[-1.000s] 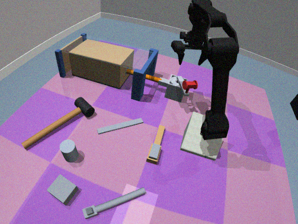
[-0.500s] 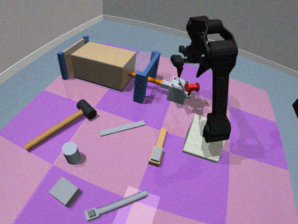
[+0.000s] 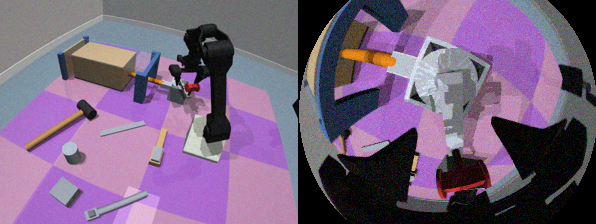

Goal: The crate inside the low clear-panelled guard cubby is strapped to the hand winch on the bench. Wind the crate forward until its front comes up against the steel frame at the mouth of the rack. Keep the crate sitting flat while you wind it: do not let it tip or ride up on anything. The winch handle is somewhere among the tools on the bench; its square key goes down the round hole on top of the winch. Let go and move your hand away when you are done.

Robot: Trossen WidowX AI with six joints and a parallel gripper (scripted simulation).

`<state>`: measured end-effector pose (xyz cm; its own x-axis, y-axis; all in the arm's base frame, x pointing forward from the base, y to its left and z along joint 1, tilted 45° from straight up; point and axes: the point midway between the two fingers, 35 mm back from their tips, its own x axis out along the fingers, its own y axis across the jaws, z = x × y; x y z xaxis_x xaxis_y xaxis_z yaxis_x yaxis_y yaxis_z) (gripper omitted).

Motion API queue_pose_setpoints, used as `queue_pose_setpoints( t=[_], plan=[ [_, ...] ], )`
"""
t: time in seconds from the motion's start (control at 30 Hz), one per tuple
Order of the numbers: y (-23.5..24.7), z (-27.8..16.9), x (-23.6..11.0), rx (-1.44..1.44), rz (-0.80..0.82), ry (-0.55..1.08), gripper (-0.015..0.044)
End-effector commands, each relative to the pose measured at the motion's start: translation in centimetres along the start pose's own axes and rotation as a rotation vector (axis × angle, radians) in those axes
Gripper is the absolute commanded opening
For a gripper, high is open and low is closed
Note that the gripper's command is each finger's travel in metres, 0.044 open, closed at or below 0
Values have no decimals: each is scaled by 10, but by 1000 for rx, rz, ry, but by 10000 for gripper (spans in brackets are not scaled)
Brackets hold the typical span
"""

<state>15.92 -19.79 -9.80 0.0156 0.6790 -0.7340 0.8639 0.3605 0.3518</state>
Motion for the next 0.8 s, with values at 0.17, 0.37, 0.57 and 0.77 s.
queue_pose_setpoints(
  t=[0.17, 0.37, 0.57, 0.77],
  plan=[
    [1, -3, 14, 7, 6, 10, 440],
    [1, -3, 23, 7, 6, 10, 440],
    [0, -1, 21, 0, 1, 4, 387],
    [0, -1, 21, 0, 1, 4, 230]
  ],
)
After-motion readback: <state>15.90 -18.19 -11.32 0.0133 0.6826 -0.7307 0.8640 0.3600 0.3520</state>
